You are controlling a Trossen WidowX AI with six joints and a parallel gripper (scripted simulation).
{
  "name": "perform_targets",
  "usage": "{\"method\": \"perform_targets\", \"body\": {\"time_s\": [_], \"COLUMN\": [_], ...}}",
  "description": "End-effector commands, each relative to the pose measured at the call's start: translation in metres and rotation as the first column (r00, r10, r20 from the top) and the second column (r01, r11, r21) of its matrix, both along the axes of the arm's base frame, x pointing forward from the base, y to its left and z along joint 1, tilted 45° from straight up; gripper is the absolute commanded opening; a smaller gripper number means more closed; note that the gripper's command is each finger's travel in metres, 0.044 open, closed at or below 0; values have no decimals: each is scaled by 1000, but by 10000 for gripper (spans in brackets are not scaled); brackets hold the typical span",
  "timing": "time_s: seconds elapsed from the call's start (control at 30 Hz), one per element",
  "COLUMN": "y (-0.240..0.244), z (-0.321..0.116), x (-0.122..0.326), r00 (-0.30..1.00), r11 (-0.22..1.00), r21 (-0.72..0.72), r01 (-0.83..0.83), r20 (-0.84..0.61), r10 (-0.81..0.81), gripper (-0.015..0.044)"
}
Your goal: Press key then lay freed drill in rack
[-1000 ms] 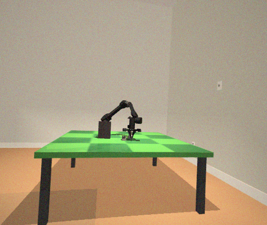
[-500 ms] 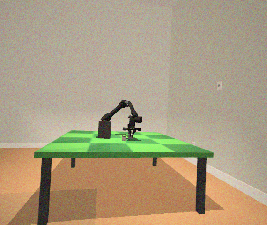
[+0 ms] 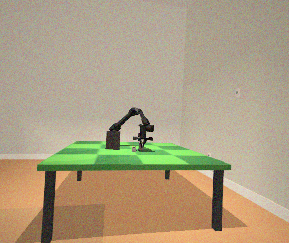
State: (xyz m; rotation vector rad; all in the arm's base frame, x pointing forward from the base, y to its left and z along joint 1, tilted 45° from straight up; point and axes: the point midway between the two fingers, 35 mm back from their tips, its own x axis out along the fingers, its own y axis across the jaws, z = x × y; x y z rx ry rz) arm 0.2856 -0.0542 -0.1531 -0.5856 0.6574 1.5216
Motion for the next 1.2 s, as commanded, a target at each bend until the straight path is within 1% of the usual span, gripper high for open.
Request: {"method": "perform_targets", "body": {"time_s": [0.0,0.57,1.17], "y": [-2,-9,-17], "z": [2,9,8], "x": [0,0,-30], "r00": [1000,1000,1000], "r11": [1000,1000,1000], "r21": [-3,-3,-4], "r01": [-6,-6,-6], "r20": [3,3,1], "r10": [6,6,6], "gripper": [0,0,0]}}
